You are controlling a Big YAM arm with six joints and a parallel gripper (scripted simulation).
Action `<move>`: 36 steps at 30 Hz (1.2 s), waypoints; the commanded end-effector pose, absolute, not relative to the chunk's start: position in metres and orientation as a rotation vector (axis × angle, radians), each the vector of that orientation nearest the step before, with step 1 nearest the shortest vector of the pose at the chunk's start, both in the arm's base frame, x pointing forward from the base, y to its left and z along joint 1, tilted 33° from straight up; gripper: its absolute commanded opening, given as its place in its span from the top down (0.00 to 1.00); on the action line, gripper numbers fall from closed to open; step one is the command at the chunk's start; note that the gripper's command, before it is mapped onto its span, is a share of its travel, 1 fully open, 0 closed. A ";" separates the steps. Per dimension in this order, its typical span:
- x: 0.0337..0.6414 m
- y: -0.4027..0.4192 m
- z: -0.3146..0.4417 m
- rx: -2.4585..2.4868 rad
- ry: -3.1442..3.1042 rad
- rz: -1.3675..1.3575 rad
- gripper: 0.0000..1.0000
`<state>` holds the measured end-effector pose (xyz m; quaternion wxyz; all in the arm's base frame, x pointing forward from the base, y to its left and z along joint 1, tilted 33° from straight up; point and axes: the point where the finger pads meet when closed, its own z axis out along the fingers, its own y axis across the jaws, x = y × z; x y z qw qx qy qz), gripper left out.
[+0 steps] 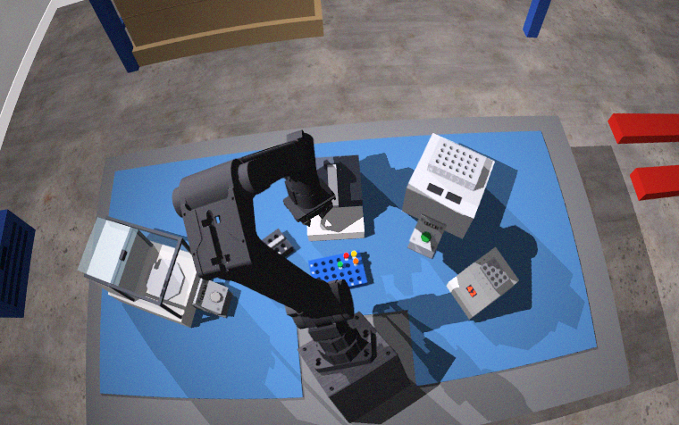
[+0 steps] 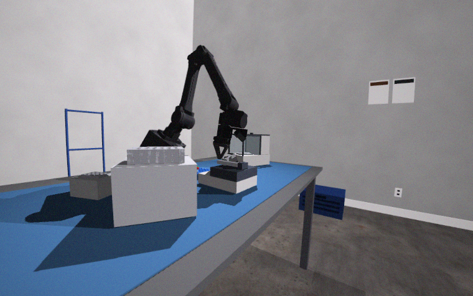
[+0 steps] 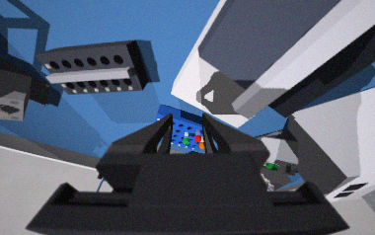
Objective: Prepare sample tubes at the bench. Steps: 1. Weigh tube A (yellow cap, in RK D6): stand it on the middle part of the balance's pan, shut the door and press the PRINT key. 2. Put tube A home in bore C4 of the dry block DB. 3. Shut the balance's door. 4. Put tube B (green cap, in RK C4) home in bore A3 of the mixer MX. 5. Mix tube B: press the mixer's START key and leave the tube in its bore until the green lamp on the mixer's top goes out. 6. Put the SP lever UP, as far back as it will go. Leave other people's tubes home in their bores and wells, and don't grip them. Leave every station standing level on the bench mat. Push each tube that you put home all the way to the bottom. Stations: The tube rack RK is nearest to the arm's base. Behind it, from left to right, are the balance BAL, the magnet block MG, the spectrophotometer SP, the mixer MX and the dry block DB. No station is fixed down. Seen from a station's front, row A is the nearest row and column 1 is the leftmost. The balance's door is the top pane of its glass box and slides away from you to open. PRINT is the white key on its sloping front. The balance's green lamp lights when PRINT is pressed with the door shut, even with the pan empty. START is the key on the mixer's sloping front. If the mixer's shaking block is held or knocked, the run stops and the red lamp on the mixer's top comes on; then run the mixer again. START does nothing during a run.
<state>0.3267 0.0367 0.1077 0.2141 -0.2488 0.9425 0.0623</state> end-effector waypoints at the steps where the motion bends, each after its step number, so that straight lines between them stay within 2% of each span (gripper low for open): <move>1: 0.323 0.011 0.102 -0.868 2.504 0.118 0.64; 18: 0.264 -0.054 0.045 -1.117 2.309 0.020 0.64; 23: 0.280 -0.054 0.064 -1.146 2.265 -0.017 0.64; 27: 0.265 -0.045 0.050 -1.146 2.294 0.020 0.64; 36: 0.272 -0.047 0.061 -1.146 2.283 0.001 0.64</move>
